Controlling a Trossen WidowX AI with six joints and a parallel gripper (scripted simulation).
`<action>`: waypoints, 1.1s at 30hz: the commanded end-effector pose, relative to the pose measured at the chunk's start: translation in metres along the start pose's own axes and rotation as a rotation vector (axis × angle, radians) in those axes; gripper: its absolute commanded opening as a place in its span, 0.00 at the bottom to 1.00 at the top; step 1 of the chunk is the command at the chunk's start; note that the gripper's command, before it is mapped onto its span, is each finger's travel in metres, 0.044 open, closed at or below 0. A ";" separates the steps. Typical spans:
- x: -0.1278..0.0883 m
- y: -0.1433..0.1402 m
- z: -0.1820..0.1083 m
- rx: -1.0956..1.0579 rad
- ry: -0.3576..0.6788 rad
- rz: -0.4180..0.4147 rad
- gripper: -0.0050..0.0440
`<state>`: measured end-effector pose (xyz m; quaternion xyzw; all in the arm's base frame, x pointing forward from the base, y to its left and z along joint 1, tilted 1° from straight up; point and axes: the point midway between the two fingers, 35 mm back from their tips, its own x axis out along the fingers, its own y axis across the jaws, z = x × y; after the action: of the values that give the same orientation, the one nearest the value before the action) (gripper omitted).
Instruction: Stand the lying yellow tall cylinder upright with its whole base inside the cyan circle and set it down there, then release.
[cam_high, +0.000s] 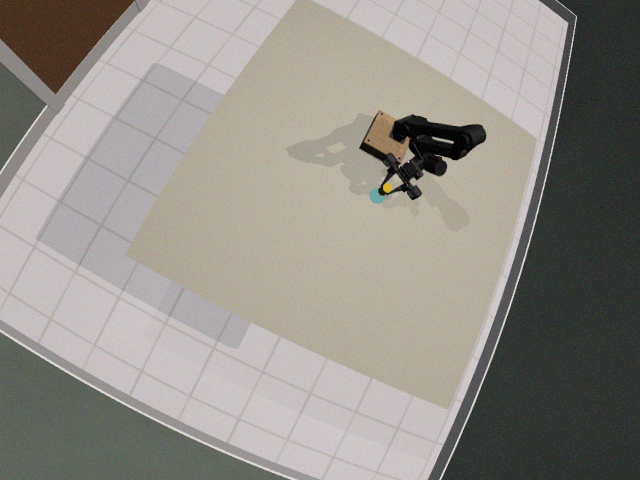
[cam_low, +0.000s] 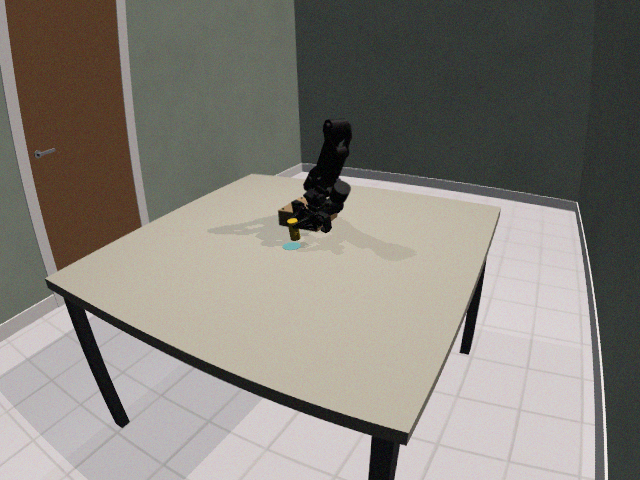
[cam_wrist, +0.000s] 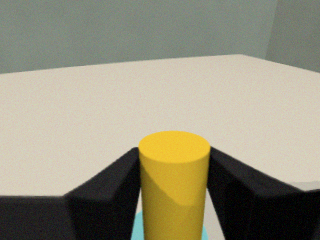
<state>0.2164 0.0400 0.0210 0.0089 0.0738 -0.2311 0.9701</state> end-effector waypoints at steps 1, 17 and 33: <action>0.005 0.001 -0.003 0.001 0.007 -0.007 0.32; 0.021 0.004 -0.011 0.010 0.039 -0.038 0.32; 0.020 0.004 -0.010 0.018 0.036 -0.037 0.56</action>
<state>0.2338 0.0352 0.0081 0.0196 0.0897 -0.2491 0.9641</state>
